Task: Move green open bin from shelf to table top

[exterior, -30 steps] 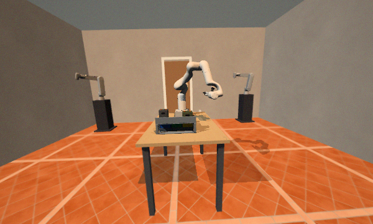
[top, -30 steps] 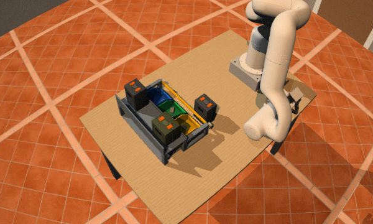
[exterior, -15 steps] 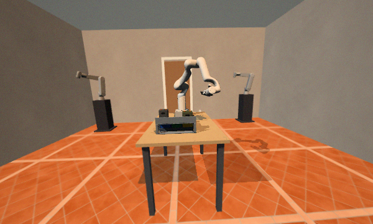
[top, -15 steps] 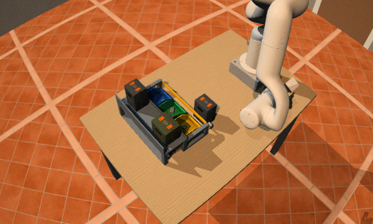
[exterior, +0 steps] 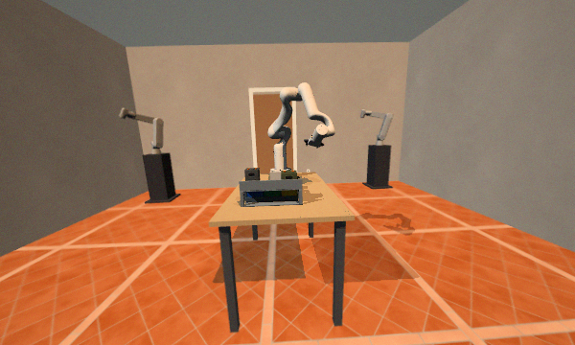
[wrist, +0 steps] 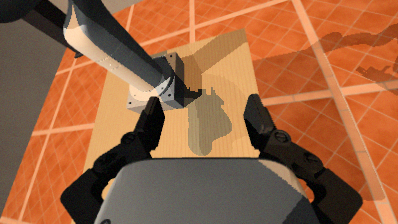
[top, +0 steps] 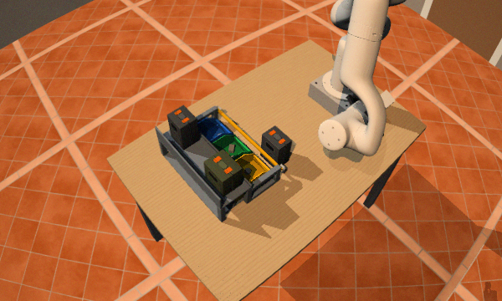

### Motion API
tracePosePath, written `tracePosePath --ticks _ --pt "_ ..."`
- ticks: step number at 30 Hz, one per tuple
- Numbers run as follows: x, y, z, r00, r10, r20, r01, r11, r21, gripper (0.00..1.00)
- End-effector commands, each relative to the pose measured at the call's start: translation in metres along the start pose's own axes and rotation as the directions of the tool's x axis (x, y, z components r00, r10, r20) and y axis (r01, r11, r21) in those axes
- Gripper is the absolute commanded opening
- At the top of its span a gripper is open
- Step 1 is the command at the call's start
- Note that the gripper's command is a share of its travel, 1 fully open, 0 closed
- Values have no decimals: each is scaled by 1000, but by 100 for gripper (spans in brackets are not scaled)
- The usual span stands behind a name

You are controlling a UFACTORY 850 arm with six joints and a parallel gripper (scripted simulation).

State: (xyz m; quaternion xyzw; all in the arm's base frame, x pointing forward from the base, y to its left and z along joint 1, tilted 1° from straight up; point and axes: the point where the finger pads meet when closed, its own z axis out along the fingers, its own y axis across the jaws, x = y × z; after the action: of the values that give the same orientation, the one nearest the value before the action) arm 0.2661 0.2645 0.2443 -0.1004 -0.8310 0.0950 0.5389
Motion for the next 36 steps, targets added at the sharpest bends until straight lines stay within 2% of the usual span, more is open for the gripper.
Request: tracePosePath --ticks 1,3,15,20,32,36 --pt "-10 -26 -7 989 -20 145 25 999 -26 100" --pt "-17 -44 -12 969 -31 245 43 998 -42 100" --pt "-17 -44 -12 969 -31 245 43 998 -42 100" --pt "-35 -88 -23 877 -49 478 94 993 -71 100" --pt "-35 -88 -23 877 -49 478 94 993 -71 100" --pt "-50 -124 -32 764 -52 643 139 987 -85 100"
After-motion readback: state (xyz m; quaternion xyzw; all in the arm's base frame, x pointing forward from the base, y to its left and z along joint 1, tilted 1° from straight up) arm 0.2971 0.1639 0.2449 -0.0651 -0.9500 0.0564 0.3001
